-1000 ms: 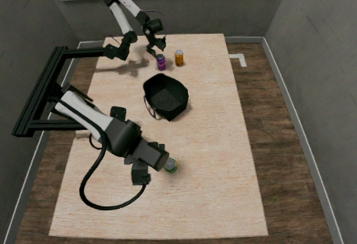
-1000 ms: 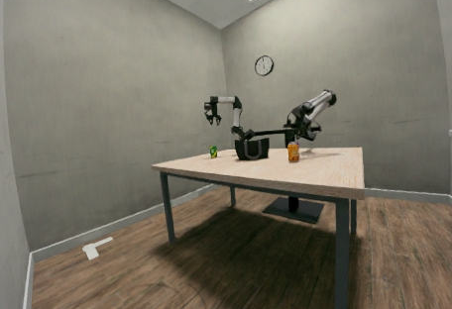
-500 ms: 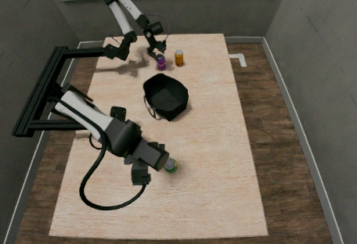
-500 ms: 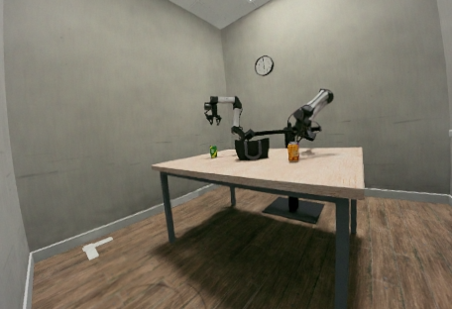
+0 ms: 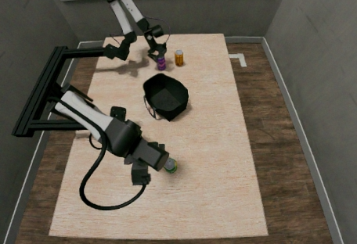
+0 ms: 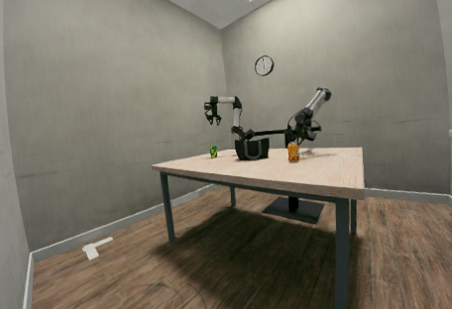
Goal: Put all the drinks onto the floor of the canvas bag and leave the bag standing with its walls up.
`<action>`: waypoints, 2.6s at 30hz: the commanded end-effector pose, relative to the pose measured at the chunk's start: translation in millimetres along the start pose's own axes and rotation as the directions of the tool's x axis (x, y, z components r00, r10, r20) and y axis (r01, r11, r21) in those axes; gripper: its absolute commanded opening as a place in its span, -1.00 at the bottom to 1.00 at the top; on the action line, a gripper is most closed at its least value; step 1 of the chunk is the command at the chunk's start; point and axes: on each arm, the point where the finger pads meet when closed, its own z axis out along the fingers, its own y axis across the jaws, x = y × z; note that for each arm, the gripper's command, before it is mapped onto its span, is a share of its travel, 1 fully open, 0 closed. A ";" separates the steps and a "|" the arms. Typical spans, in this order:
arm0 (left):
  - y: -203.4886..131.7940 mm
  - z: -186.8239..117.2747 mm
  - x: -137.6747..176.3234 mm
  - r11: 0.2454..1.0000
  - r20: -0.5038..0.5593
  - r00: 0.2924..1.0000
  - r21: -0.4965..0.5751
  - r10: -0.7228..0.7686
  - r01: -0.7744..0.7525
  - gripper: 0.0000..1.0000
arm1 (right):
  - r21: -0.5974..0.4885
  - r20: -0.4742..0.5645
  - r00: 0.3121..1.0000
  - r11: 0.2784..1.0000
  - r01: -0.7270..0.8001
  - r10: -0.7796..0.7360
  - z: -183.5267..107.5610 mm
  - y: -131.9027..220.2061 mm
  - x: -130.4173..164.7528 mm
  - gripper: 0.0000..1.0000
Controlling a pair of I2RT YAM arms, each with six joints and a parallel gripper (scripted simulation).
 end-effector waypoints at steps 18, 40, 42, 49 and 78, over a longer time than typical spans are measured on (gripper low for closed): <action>11.5 19.3 -5.3 1.000 0.038 0.999 -0.018 0.001 0.000 0.68 | -0.022 0.019 1.000 1.000 -0.002 0.002 -9.3 2.7 -4.8 1.00; 11.3 15.8 -8.8 1.000 0.061 0.998 -0.028 0.001 0.001 0.45 | -0.022 0.019 1.000 1.000 -0.002 0.002 -9.3 2.7 -4.8 1.00; 11.3 15.8 -8.8 1.000 0.061 0.998 -0.028 0.001 0.001 0.44 | -0.022 0.019 1.000 1.000 -0.002 0.002 -9.3 2.7 -4.8 1.00; 12.3 15.8 -7.7 0.999 0.055 0.999 -0.035 0.001 0.001 0.41 | -0.022 0.019 1.000 1.000 -0.002 0.002 -9.3 2.7 -4.8 1.00; 3.5 8.5 0.6 1.000 0.001 1.000 -0.002 -0.004 0.004 0.40 | -0.022 0.019 1.000 1.000 -0.002 0.002 -9.3 2.7 -4.8 1.00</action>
